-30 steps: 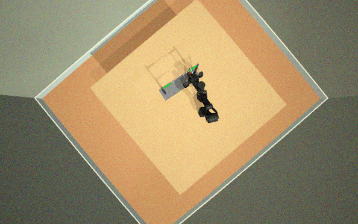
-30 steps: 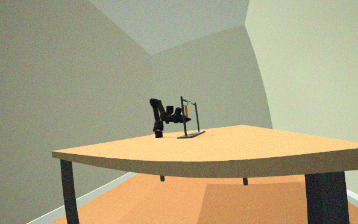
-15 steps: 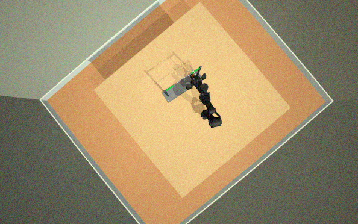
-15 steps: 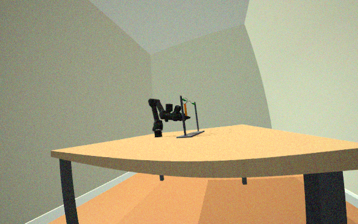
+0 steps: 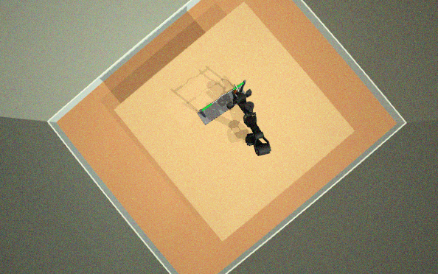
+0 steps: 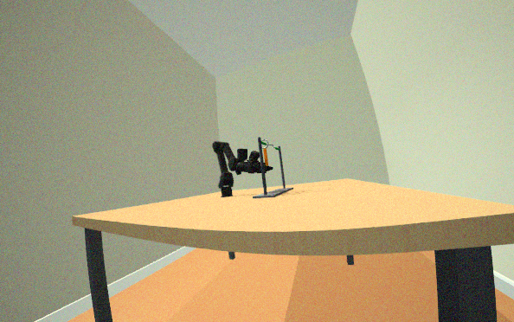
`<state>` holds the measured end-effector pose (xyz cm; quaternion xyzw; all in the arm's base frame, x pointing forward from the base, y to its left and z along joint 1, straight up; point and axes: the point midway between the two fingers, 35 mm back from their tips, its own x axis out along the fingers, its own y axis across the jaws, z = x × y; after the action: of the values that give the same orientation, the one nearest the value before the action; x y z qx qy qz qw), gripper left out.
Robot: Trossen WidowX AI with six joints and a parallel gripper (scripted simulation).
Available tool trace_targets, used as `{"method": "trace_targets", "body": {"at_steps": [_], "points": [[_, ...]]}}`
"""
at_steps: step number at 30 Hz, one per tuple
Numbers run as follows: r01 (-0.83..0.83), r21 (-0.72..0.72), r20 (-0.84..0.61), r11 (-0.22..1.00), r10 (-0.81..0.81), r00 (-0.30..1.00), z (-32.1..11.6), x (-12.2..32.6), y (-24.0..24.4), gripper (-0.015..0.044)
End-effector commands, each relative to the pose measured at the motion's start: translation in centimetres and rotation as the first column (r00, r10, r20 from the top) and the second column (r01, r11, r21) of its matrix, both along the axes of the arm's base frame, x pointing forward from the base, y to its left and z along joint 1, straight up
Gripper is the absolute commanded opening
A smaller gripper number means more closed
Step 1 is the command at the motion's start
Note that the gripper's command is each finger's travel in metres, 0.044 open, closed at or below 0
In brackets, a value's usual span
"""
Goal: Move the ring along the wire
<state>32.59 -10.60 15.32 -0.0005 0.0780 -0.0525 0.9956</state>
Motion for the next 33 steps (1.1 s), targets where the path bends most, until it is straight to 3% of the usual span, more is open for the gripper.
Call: {"method": "trace_targets", "body": {"at_steps": [1, 33], "points": [[0.004, -0.002, 0.004, 1.000, -0.004, 1.000, 0.2, 0.0, 0.0, -0.0150], [0.004, 0.005, -0.007, 1.000, -0.004, 1.000, 0.2, 0.3, 2.2, -0.0150]]}}
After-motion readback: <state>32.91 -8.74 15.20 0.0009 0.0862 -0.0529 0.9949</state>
